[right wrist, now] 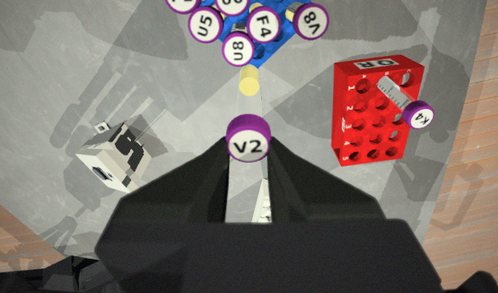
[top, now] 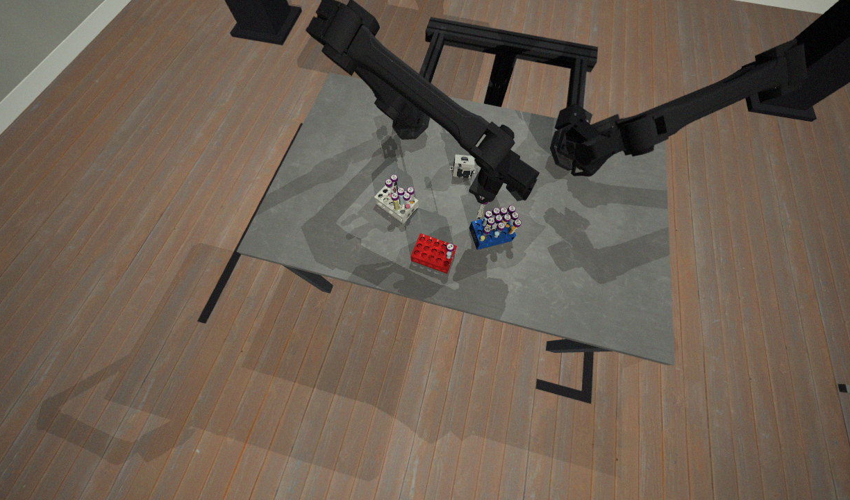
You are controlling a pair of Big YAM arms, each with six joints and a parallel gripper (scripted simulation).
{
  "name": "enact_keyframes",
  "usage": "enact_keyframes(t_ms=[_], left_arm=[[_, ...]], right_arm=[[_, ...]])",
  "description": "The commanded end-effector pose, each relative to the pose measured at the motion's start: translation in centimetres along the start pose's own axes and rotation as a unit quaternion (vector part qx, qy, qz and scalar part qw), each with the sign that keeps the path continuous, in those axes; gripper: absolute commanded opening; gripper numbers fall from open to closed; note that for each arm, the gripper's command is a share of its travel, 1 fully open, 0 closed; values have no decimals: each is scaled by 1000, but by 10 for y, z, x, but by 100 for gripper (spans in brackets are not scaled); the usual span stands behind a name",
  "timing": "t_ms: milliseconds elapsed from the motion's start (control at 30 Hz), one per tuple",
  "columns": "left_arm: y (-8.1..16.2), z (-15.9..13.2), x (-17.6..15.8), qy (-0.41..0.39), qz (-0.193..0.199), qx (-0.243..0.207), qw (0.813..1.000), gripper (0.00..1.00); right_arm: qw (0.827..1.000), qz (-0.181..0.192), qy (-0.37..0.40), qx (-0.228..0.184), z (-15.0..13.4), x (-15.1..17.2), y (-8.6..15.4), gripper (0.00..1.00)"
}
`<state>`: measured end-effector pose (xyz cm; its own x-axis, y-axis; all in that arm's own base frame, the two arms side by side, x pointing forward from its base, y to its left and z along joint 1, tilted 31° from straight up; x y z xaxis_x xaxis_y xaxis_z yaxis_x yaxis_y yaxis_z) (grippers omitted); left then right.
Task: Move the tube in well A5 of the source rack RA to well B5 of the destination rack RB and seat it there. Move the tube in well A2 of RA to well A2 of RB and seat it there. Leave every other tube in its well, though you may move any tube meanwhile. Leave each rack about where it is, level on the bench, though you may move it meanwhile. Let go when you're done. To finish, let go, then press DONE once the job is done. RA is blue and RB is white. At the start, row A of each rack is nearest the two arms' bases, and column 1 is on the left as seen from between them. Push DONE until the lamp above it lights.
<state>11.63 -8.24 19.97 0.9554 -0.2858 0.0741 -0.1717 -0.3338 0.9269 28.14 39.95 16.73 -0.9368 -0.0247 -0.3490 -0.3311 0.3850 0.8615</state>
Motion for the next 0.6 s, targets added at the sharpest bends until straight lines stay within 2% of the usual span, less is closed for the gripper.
enact_keyframes(t_ms=[0,200,233,267,333,567], left_arm=[[10,0,6,5,11,-7,1000,30],[10,0,6,5,11,-7,1000,30],[10,0,6,5,11,-7,1000,30],[10,0,6,5,11,-7,1000,30],[10,0,6,5,11,-7,1000,30],[10,0,6,5,11,-7,1000,30]], right_arm=[[1000,-3,-6,-8,-2,8,2,0],[1000,-4,-7,-9,-8,13,4,0],[1000,2,3,4,-1,21,-9,0],[1000,0,4,1,-1,24,-7,0],[1000,-4,-2,-9,-10,22,5,0],[1000,3,-2,4,-30,10,-2,0]])
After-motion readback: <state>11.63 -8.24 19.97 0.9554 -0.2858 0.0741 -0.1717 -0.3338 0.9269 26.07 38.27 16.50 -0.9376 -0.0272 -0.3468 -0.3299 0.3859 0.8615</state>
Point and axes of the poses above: on each arm, the point where the finger pads meet when closed, its own y axis back along the fingers, its own x axis across the jaws, z = x × y, the point moved 9 cm from there along y, back along the fingers, and after that the axes turned 12 degrees about y, right-handed, at the moved point
